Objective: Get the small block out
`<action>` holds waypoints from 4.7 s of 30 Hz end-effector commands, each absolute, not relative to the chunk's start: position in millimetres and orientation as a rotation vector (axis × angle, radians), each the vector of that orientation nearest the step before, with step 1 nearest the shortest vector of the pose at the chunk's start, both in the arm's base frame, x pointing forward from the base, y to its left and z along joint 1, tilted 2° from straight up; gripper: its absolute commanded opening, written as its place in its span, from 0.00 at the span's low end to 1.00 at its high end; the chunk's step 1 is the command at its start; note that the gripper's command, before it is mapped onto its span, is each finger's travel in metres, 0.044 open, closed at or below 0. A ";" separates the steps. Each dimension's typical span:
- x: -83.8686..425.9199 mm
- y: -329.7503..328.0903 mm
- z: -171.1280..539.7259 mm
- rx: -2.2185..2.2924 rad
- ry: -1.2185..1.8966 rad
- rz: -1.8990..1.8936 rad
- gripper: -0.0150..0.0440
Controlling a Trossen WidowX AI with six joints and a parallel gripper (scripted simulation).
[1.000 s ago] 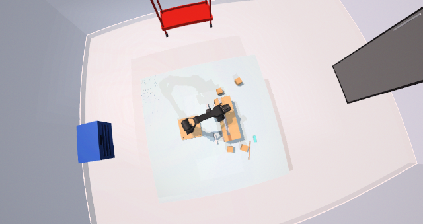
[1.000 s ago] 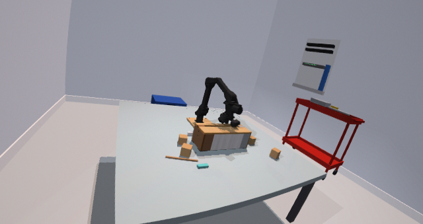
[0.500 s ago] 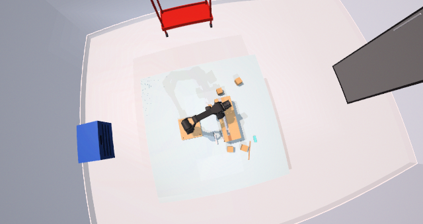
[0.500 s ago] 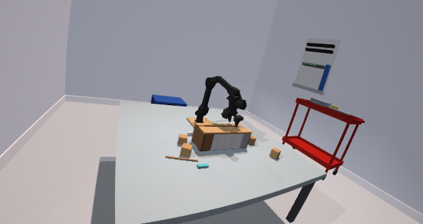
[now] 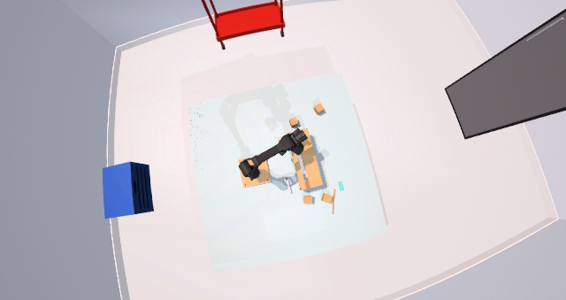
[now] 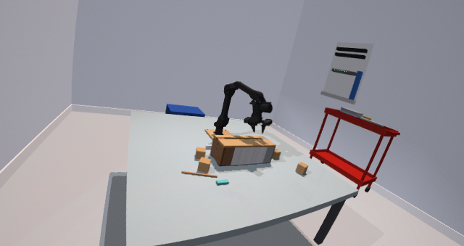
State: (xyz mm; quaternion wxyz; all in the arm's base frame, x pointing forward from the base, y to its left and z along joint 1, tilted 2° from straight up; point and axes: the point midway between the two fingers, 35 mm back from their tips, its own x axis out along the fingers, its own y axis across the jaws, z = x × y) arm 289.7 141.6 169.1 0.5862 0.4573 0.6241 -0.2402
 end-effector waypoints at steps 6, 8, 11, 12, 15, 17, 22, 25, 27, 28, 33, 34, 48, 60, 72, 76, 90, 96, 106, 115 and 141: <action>277.2 152.2 168.3 0.206 1.405 0.109 0.74; 274.6 154.3 168.2 0.009 1.371 0.246 0.74; 270.6 157.5 168.1 -0.289 1.305 0.444 0.74; 269.2 158.7 168.1 -0.389 1.279 0.508 0.74; 265.5 161.6 168.1 -0.617 1.210 0.648 0.74; 263.7 163.0 168.2 -0.742 1.169 0.724 0.74; 258.9 166.7 168.6 -1.056 1.049 0.906 0.74; 256.4 168.6 168.9 -1.239 0.968 1.011 0.74; 254.7 169.8 169.2 -1.361 0.910 1.079 0.74; 253.9 170.5 169.3 -1.423 0.879 1.113 0.74; 249.3 173.7 170.3 -1.729 0.712 1.272 0.74; 248.5 174.3 170.5 -1.789 0.675 1.304 0.74; 237.6 181.9 173.9 -2.591 0.053 1.690 0.74; 236.7 182.5 174.2 -2.661 -0.020 1.723 0.74; 241.4 185.0 112.9 -2.661 -0.020 1.722 0.74; 239.4 181.6 80.1 -2.661 -0.020 1.723 0.74; 240.6 182.4 63.0 -2.661 -0.020 1.723 0.74; 240.8 182.5 53.3 -2.661 -0.020 1.723 0.74; 240.6 181.9 37.4 -2.661 -0.020 1.723 0.74; 239.7 180.7 23.4 -2.661 -0.019 1.723 0.74; 239.6 181.8 82.0 -2.658 -0.016 1.718 0.25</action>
